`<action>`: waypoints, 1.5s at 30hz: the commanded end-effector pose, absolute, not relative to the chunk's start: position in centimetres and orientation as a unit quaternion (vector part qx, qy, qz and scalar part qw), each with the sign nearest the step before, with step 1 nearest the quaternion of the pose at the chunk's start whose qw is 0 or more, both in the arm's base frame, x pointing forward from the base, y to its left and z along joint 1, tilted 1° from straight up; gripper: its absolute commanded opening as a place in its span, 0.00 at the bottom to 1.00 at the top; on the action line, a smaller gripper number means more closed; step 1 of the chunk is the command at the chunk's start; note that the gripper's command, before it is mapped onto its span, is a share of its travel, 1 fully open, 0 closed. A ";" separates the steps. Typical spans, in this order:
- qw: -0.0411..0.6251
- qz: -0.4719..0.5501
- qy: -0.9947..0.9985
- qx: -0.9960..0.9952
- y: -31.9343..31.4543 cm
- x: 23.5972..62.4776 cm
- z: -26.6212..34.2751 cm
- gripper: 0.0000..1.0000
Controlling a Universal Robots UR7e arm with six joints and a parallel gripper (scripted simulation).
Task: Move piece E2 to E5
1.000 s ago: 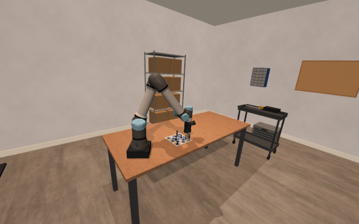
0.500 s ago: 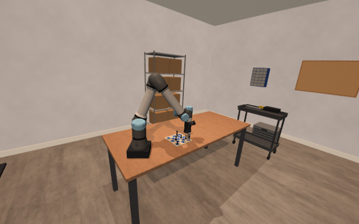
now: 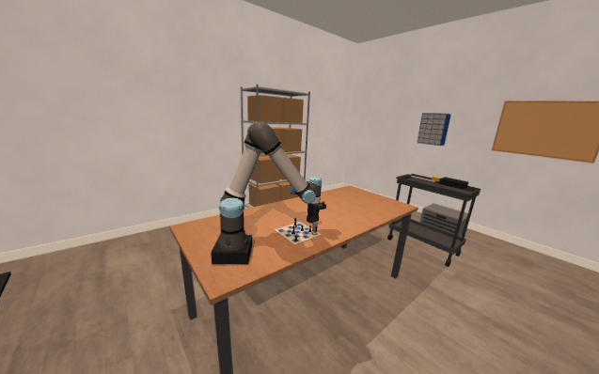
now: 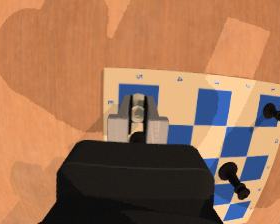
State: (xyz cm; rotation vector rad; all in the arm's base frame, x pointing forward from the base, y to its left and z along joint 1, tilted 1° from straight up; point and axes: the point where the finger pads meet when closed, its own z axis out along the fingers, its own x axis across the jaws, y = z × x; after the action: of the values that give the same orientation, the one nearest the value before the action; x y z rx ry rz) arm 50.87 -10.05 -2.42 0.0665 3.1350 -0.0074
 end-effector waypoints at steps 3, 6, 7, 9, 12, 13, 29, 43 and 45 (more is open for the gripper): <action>0.004 -0.003 1.000 0.021 -10.1 50.9 -2.5 0.00; 0.004 -0.003 1.000 0.021 -10.1 50.9 -2.5 0.00; 0.004 -0.003 1.000 0.021 -10.1 50.9 -2.5 0.00; 0.004 -0.003 1.000 0.021 -10.1 50.9 -2.5 0.00; 0.004 -0.003 1.000 0.021 -10.1 50.9 -2.5 0.00; 0.004 -0.003 1.000 0.021 -10.1 50.9 -2.5 0.00; 0.004 -0.003 1.000 0.021 -10.1 50.9 -2.5 0.00; 0.004 -0.003 1.000 0.021 -10.1 50.9 -2.5 0.00; 0.004 -0.003 1.000 0.021 -10.1 50.9 -2.5 0.15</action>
State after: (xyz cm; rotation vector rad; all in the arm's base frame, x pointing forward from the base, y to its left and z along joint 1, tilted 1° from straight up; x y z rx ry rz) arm 50.87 -10.05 -2.58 0.0665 3.1350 -0.0074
